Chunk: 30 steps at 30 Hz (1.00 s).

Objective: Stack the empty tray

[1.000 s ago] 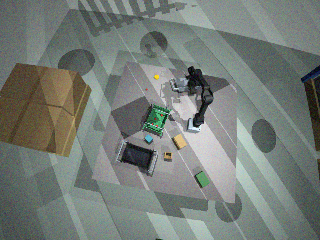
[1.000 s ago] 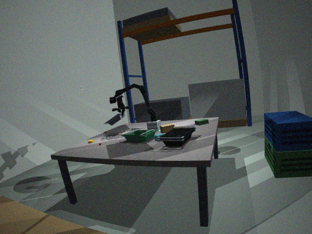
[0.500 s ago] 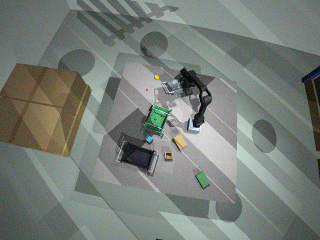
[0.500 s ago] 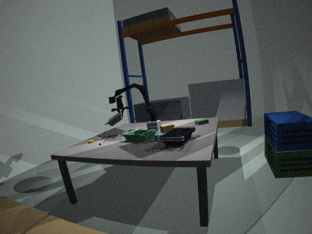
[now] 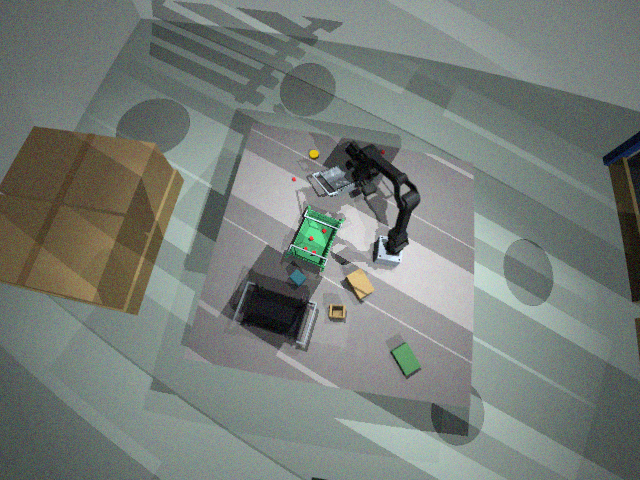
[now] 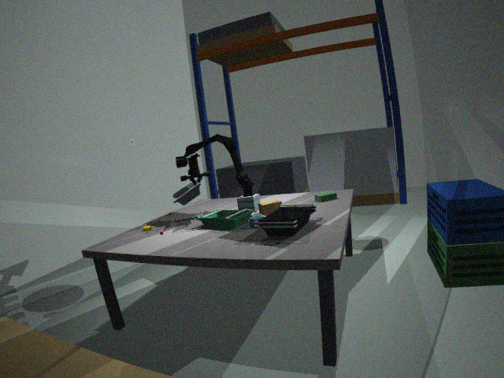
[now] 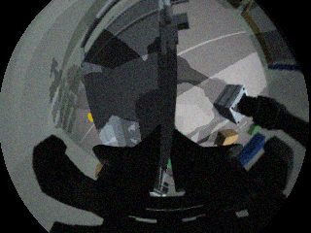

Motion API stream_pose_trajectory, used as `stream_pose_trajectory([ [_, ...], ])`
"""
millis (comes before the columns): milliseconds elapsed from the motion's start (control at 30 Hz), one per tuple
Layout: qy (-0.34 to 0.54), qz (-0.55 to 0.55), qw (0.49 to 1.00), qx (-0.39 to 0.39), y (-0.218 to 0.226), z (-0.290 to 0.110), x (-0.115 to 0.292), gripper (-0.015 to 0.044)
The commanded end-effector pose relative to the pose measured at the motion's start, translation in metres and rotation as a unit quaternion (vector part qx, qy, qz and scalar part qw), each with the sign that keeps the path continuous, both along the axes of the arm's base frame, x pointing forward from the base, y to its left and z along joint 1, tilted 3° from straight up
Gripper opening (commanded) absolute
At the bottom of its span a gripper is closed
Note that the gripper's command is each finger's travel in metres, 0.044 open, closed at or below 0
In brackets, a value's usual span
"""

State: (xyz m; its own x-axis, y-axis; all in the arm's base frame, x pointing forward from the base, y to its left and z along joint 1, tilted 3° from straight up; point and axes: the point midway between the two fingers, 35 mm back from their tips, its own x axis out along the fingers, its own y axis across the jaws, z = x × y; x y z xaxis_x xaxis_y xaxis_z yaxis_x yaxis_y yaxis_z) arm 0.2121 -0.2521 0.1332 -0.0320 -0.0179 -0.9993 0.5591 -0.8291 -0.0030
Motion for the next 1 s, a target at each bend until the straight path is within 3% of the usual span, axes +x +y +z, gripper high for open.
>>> stream_pose_trajectory([
  [0, -0.007, 0.021, 1.000, -0.005, 0.010, 0.004, 0.017, 0.0000],
  [967, -0.007, 0.169, 0.986, 0.003, 0.103, 0.000, 0.087, 0.0000],
])
